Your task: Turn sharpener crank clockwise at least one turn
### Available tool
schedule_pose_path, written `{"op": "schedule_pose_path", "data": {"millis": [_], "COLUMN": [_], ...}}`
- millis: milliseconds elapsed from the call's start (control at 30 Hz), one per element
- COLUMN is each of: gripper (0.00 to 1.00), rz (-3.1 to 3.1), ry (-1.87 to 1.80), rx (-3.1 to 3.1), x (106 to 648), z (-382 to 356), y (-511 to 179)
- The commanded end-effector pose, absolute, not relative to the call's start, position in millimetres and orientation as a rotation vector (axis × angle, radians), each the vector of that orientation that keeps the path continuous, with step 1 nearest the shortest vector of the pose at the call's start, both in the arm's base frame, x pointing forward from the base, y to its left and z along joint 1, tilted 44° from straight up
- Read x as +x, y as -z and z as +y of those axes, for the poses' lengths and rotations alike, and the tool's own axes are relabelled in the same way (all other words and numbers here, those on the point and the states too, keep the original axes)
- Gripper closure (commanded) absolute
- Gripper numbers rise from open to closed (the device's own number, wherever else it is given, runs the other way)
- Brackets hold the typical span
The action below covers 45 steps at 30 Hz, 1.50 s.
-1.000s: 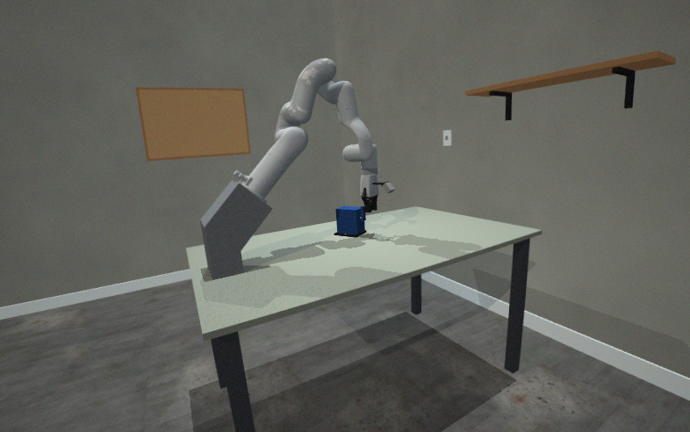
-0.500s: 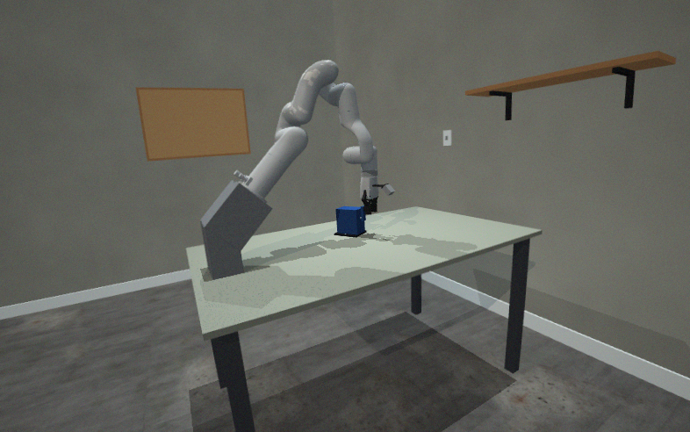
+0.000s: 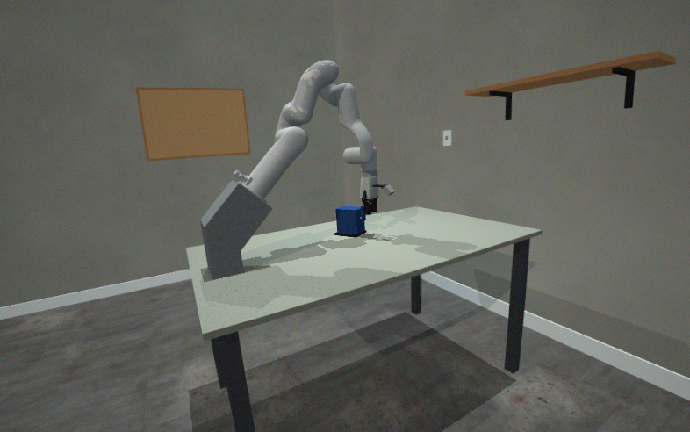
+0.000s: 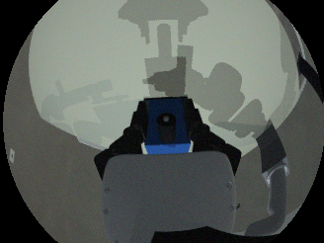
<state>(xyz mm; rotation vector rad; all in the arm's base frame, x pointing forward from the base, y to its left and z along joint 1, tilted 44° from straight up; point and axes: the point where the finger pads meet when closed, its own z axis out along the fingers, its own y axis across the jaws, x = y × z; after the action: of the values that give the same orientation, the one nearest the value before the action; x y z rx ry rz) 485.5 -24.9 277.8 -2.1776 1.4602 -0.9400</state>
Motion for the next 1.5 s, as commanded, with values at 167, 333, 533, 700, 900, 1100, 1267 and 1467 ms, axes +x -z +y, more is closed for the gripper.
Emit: {"op": "schedule_pose_path", "data": {"millis": [167, 333, 533, 700, 900, 1100, 1267, 1467], "gripper": [1.0, 1.0, 1.0, 1.0, 1.0, 1.0, 1.0, 1.0], "rz": [1.458, 1.458, 1.458, 1.458, 1.458, 1.458, 1.458, 1.458], "ry": [0.943, 0.943, 0.943, 0.943, 0.943, 0.943, 0.943, 0.943], "rx": [-2.175, -2.175, -2.175, -2.175, -2.175, -2.175, -2.175, -2.175], "x": [485.9, 485.9, 485.9, 485.9, 485.9, 485.9, 485.9, 485.9], "z": [-24.9, -24.9, -24.9, -24.9, -24.9, -24.9, -24.9, -24.9], "y": [-279.3, -279.3, -279.3, -279.3, -279.3, -279.3, -279.3, -279.3]}}
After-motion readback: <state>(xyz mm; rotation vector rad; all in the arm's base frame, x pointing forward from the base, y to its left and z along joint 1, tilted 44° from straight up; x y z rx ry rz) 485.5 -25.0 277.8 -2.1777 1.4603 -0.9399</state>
